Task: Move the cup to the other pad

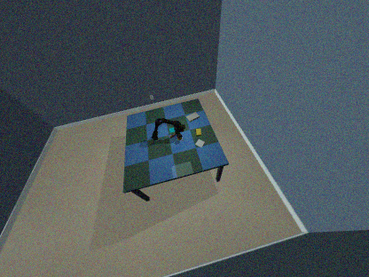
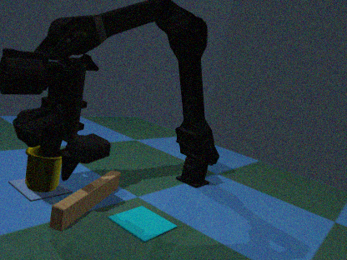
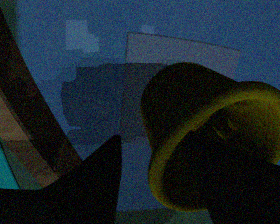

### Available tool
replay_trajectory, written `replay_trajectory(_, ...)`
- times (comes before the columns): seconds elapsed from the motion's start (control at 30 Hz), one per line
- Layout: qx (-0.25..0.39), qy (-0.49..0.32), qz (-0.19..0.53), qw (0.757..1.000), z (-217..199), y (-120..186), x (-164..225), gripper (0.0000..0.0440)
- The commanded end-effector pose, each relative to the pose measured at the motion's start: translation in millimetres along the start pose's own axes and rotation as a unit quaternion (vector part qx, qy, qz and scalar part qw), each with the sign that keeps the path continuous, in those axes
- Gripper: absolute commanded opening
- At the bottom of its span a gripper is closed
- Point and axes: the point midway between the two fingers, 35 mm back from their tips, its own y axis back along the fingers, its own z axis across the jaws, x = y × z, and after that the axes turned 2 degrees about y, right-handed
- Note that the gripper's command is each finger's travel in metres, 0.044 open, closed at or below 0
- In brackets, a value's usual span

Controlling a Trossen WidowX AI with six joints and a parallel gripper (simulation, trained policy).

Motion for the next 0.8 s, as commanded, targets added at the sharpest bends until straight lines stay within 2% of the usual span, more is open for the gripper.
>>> replay_trajectory(0.0,-0.007,0.022,0.004,1.0,1.8,-11.6,0.8,0.0172)
replay_trajectory(0.23,-0.009,0.074,0.012,0.997,1.7,-18.0,4.4,0.0005)
replay_trajectory(0.77,-0.017,0.148,-0.003,0.989,19.0,24.6,11.8,0.0005)
